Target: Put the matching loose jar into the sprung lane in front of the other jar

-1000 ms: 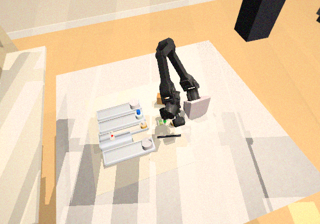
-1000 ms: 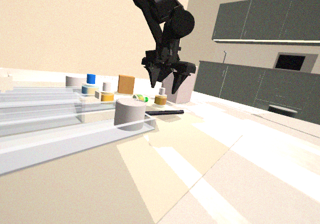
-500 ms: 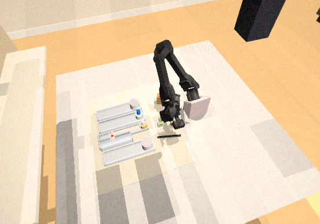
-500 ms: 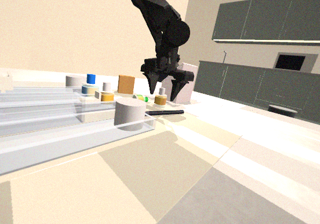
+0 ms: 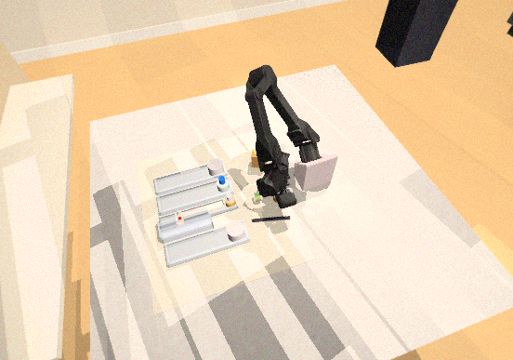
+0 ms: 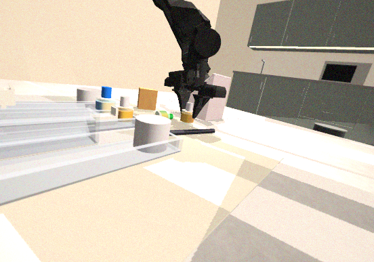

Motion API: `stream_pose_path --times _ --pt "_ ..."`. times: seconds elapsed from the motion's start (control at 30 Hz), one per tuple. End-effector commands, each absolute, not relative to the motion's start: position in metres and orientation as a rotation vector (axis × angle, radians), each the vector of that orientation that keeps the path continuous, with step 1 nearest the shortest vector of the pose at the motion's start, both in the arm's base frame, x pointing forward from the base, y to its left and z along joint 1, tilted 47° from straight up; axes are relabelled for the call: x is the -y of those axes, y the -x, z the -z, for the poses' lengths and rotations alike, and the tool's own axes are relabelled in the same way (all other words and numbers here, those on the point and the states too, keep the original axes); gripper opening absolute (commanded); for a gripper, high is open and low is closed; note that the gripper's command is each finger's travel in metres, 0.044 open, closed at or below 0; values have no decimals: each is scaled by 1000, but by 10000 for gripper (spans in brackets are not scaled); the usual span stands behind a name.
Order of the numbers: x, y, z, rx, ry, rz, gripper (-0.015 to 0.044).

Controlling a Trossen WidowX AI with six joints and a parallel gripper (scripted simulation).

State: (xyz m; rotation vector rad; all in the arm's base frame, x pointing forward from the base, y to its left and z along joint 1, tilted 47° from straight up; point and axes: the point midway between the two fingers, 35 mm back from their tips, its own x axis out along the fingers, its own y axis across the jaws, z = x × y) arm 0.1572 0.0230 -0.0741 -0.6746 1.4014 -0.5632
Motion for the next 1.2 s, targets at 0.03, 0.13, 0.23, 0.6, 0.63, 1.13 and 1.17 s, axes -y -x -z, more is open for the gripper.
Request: stream_pose_path --times 0.03,0.13,0.23,0.6,0.63,1.13,1.17 --pt "-22 -158 74 -1397 681 562 144" --pt "-22 -158 74 -1397 681 562 105" --pt "-29 -159 70 -1397 680 560 26" --pt "-79 -162 29 -1400 676 555 0" --pt "-83 -161 24 -1400 677 555 0" --pt "-99 -165 4 -1402 663 563 0" --pt "-99 -169 4 -1403 656 566 0"
